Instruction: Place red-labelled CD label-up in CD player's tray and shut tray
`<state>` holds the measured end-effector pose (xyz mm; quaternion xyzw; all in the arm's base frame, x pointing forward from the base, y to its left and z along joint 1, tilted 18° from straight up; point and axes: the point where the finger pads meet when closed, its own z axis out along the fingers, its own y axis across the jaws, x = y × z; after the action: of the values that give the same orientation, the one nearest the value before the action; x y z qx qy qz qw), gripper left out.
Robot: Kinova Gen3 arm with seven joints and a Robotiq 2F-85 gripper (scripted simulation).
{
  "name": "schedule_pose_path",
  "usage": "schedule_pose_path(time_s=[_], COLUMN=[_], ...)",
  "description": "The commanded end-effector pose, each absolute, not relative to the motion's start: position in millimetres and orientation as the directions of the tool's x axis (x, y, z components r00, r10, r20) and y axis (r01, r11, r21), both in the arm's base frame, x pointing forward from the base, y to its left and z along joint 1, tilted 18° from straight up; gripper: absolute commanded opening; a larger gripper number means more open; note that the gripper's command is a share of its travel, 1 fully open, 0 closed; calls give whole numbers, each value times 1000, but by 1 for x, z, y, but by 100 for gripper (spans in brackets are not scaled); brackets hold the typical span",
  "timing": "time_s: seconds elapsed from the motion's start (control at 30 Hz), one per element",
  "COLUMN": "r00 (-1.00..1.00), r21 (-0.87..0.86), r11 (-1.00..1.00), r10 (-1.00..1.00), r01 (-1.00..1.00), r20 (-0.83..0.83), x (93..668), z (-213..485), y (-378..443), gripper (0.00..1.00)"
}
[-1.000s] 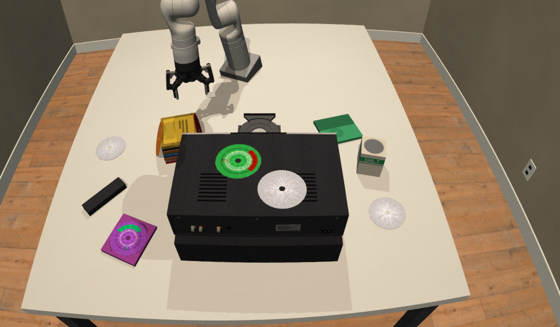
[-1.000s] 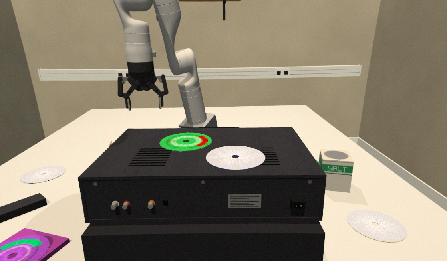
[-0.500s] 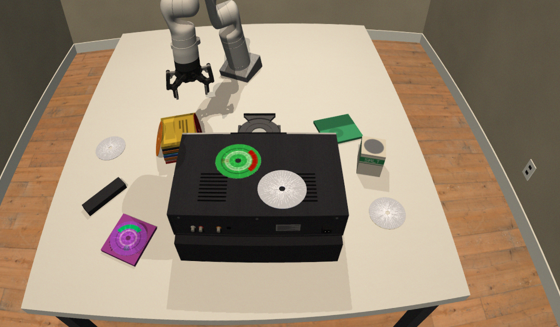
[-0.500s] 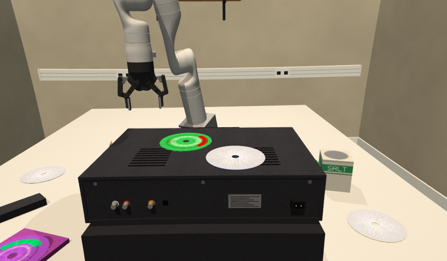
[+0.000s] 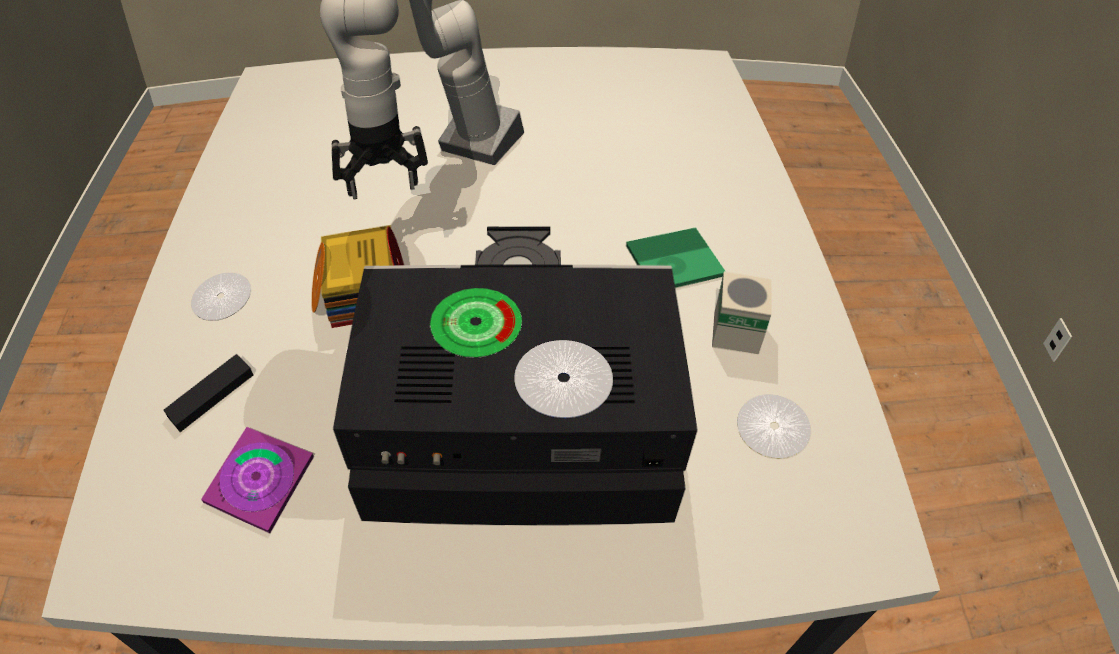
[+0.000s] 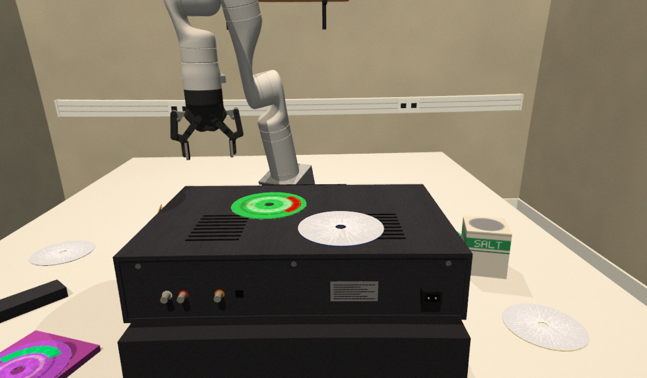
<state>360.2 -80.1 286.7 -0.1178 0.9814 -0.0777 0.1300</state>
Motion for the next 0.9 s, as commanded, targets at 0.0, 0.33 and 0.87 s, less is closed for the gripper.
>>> schedule_pose_path(time_s=[0.0,0.33,0.87], r00=[-936,-937,-938], r21=[-189,-173,-115], r11=[958,961,967], r10=[-257,-254,-250], r01=[-214,-216,-228], r20=[-242,-240,-242], x=[361,362,370], z=[287,281,255], y=[-83,-83,-90], gripper=[16,16,16])
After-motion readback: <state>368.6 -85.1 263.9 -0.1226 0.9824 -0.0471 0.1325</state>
